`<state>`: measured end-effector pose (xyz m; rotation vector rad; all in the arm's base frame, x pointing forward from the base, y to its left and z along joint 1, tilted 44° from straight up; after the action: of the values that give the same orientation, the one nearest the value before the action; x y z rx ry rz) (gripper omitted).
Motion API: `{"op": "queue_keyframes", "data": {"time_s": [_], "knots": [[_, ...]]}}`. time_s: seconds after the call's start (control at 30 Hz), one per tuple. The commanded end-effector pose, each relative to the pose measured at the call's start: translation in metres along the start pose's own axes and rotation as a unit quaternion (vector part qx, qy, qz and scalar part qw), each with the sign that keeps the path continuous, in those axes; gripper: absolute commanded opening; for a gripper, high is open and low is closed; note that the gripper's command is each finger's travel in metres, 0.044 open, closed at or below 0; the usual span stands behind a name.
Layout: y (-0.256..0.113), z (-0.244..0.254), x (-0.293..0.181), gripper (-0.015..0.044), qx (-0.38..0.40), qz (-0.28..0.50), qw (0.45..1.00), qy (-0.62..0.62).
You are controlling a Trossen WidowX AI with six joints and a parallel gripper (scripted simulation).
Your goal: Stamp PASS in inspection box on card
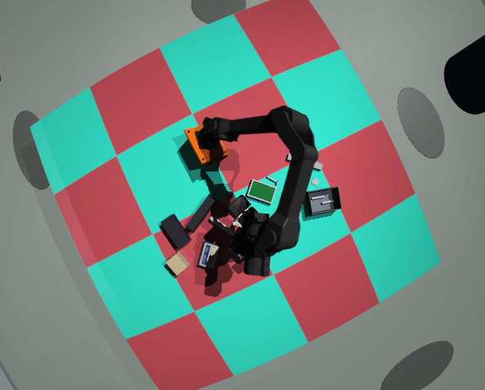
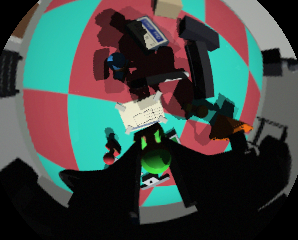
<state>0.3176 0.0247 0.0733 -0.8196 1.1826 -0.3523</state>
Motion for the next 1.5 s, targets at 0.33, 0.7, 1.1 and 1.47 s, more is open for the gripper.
{"op": "queue_keyframes", "data": {"time_s": [0.33, 0.7, 1.1, 1.47], "knots": [[0.007, 0.002, 0.004, 0.0000, -0.002, -0.002, 1.000, 0.017], [0.015, 0.003, 0.005, 0.0000, -0.002, -0.003, 1.000, 0.016], [0.023, 0.003, 0.005, 0.0000, -0.002, -0.003, 1.000, 0.016], [0.030, 0.004, 0.005, 0.0000, -0.003, -0.004, 1.000, 0.015]]}}
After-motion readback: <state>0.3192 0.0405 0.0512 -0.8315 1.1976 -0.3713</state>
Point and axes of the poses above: the point midway between the two fingers, 35 mm back from their tips, its own y axis out along the fingers, its own z axis across the jaws, x = y × z, the point moved 1 cm from there along -y, back along the fingers, and after that the axes turned 2 degrees about y, right-handed, at the moved point
